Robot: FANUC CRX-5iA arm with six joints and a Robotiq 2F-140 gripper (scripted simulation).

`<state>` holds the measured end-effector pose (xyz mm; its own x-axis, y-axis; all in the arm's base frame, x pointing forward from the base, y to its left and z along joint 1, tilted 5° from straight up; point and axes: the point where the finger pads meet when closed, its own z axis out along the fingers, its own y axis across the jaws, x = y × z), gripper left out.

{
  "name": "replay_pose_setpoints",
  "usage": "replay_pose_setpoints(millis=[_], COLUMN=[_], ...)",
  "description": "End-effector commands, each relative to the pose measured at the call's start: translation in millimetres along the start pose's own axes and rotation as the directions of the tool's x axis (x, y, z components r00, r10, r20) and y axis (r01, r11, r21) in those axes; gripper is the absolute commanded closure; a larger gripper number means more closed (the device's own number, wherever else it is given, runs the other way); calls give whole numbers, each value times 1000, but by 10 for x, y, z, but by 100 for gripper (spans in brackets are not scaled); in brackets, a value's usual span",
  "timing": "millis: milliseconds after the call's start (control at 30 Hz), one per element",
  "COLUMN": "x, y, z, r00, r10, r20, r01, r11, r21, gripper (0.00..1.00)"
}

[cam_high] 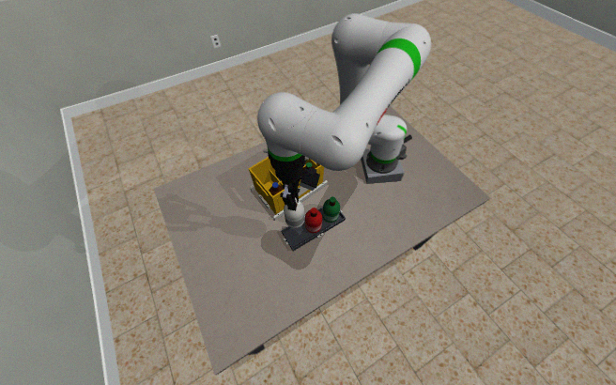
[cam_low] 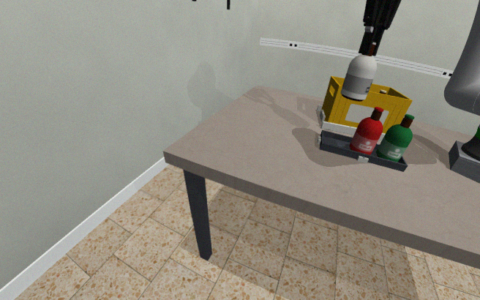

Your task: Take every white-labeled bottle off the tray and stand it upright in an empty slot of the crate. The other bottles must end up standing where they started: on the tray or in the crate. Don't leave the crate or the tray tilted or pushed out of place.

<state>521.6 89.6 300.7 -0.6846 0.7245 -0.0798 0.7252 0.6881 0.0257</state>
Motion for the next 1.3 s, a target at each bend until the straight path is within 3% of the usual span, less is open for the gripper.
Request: replay_pose_setpoints(millis=[0,1267], x=[-3,-3], y=[1,1], z=[-20,-126], r00=[1000,1000], r10=[0,0], r20=[1,1], r01=[0,0], r11=[1000,1000], r21=[-2,-2], gripper=[90,90])
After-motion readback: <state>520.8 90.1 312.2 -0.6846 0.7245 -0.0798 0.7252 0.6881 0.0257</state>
